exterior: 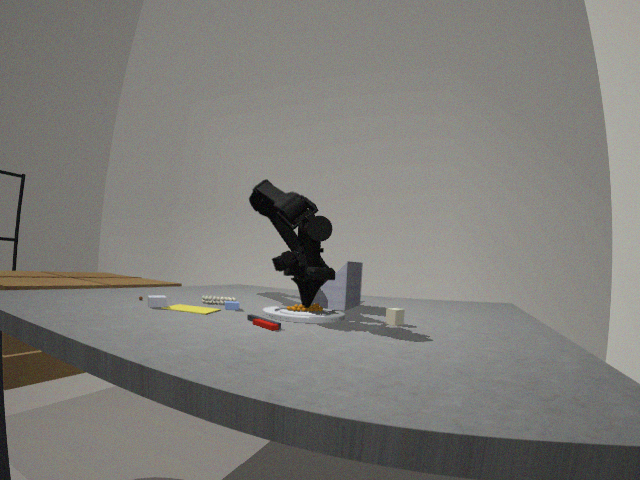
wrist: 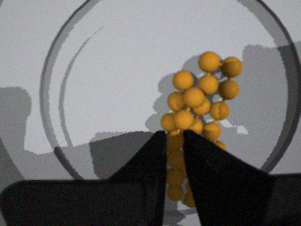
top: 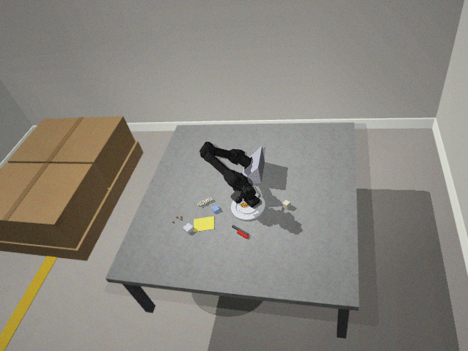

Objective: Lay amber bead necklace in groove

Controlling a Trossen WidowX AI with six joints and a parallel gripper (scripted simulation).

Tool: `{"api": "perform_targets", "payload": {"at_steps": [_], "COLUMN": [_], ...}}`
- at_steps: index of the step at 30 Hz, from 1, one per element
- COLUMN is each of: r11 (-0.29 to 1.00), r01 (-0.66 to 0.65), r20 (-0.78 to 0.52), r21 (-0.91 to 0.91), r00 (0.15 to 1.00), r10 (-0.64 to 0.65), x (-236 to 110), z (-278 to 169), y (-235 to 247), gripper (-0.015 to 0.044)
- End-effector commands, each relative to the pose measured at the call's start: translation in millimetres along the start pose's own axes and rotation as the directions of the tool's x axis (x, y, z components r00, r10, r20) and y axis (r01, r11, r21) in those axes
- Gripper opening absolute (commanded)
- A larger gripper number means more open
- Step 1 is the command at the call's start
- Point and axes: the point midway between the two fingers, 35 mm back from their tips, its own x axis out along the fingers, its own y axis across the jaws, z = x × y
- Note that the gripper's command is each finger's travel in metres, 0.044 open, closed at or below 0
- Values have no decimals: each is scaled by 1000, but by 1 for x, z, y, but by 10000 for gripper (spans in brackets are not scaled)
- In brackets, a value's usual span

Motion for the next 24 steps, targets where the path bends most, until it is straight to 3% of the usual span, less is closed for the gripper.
{"api": "perform_targets", "payload": {"at_steps": [1,24], "r11": [1000,1000], "r01": [0,3], "r20": [0,2], "r21": [0,-5], "r00": [1000,1000], "r10": [0,-3], "x": [0,-7], "z": [0,-15], "y": [0,8], "gripper": [0,0]}}
